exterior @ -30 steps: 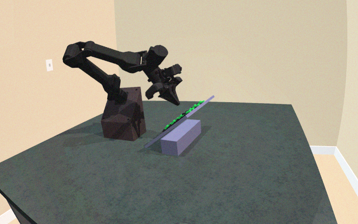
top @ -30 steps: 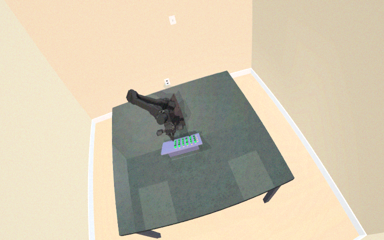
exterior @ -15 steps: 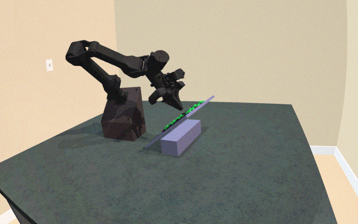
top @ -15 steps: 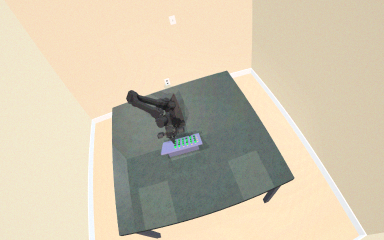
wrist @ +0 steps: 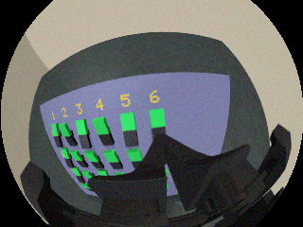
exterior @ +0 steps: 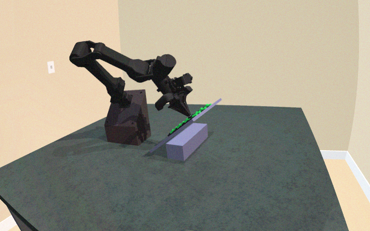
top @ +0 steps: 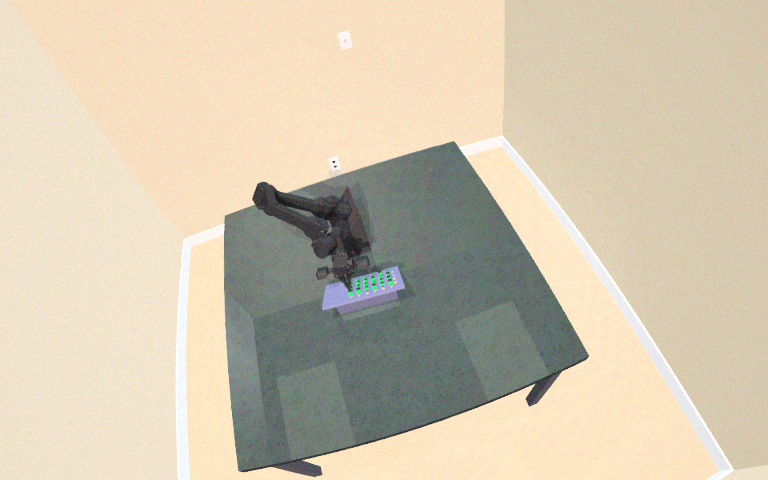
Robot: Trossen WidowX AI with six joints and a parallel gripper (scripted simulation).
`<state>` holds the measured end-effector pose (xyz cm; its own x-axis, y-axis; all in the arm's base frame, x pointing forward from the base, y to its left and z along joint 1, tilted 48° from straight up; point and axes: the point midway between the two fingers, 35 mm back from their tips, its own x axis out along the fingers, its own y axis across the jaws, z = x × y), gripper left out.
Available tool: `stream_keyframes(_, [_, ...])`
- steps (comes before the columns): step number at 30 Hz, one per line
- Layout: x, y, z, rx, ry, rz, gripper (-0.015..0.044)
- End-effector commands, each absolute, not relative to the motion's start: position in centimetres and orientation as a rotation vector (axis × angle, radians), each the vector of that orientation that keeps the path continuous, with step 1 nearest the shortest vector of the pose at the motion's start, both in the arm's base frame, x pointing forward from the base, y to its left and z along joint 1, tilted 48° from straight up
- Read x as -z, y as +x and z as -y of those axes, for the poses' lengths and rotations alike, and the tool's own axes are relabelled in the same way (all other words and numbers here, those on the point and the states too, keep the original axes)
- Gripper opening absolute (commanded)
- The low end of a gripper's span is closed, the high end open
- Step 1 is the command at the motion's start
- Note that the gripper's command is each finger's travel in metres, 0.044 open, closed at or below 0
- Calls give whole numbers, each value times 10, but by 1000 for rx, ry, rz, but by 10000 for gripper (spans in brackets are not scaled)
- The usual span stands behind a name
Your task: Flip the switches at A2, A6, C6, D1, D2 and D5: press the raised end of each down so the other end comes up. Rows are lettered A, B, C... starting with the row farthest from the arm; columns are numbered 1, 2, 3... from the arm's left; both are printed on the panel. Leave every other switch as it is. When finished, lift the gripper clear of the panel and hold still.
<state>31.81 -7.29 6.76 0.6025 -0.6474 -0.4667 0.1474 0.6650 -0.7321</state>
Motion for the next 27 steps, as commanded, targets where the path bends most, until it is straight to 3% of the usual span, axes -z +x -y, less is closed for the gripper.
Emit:
stream_keyframes(1, [-67, 318, 73, 502, -709, -798, 0])
stream_keyframes(27, [-66, 320, 74, 502, -709, -798, 0])
